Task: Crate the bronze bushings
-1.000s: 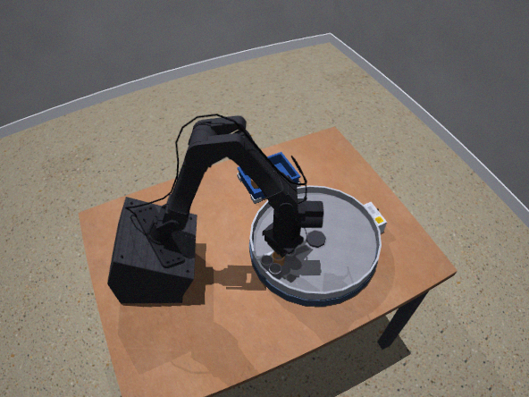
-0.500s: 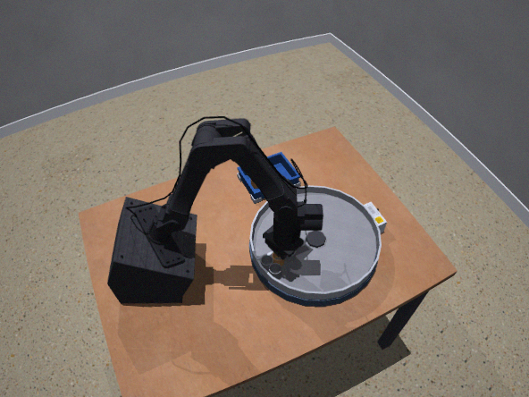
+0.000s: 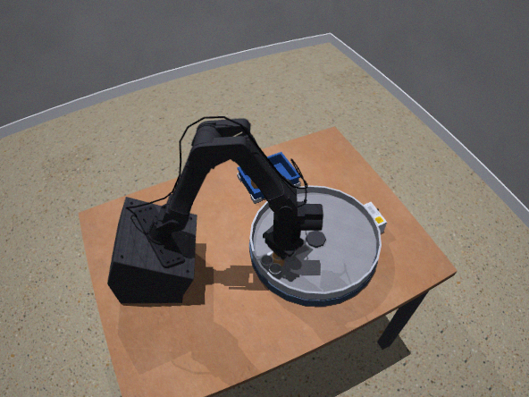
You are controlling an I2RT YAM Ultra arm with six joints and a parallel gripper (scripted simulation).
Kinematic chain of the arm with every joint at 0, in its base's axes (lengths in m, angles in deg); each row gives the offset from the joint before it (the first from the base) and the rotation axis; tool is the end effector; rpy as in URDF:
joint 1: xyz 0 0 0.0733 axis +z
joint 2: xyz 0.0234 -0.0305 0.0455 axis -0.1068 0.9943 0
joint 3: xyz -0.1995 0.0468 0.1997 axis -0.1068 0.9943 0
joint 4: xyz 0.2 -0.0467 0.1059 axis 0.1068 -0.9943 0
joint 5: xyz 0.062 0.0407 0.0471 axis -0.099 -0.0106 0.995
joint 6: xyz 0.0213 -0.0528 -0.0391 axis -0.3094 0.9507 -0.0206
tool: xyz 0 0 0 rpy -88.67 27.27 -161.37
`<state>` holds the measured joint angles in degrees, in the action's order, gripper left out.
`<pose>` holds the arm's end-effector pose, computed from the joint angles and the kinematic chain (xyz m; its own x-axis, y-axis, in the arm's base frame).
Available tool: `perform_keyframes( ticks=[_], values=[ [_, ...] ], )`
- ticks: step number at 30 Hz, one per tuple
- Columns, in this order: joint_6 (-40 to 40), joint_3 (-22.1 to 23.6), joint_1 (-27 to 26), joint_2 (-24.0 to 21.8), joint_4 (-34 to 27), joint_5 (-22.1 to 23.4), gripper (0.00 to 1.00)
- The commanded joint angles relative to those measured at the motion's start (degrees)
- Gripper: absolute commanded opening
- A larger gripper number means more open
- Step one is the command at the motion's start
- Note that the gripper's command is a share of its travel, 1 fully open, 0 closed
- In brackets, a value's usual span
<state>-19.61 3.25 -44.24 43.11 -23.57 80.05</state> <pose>0.2226 -0.1708 0.2157 -0.9220 -0.2311 -0.3106 -0.1332 0.9426 -0.3061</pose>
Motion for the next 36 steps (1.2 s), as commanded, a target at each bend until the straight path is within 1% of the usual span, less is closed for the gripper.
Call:
perform_keyframes(
  ticks=[1,11,16,20,36],
  values=[
    [-0.44,-1.46,0.06,-1.5,0.79,0.59,0.15],
    [-0.44,-1.46,0.06,-1.35,0.9,0.59,0.15],
    [-0.45,-1.24,0.06,0.46,1.2,0.58,0.15],
    [-0.44,-1.21,0.05,-0.66,1.22,0.59,0.15],
    [-0.44,-1.22,0.05,-0.64,1.02,0.59,0.15]
  ],
)
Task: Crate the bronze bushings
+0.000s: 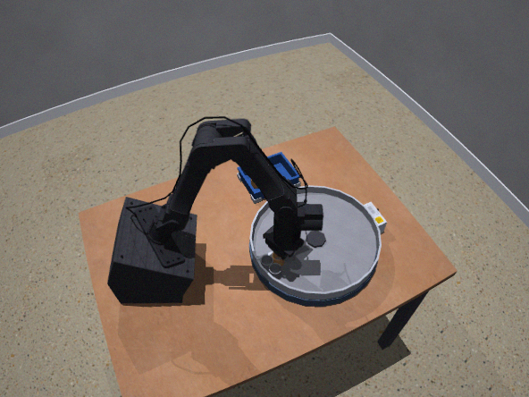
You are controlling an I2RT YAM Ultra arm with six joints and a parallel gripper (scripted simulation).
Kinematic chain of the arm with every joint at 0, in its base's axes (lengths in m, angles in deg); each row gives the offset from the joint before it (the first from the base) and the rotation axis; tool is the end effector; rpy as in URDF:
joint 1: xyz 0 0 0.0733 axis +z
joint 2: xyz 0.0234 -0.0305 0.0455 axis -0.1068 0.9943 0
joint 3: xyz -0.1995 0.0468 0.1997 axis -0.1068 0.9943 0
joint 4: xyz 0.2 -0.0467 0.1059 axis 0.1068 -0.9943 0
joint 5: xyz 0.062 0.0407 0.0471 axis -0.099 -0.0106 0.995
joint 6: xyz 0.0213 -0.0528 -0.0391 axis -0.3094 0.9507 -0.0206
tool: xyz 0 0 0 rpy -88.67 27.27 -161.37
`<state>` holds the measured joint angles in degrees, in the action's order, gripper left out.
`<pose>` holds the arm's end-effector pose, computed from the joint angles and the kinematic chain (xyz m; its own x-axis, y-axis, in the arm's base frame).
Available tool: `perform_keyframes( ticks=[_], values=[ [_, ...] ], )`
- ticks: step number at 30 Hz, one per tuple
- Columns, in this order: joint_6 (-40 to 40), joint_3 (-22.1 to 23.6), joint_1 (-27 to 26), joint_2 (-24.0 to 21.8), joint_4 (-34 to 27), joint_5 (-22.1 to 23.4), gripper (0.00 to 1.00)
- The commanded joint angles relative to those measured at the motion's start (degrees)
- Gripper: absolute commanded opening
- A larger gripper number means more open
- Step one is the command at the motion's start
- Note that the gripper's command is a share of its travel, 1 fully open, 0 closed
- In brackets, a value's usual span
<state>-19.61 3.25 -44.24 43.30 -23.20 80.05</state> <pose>0.2234 -0.1714 0.2152 -0.9212 -0.2317 -0.3124 -0.1324 0.9420 -0.3082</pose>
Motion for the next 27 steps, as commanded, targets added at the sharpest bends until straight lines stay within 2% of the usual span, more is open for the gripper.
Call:
perform_keyframes(
  ticks=[1,17,27],
  values=[
    [-0.44,-1.22,0.05,-0.84,0.65,0.59,0.15],
    [-0.44,-1.2,0.05,-0.84,0.66,0.59,0.15],
    [-0.45,0.48,0.06,-0.85,1.05,0.58,0.15]
  ],
)
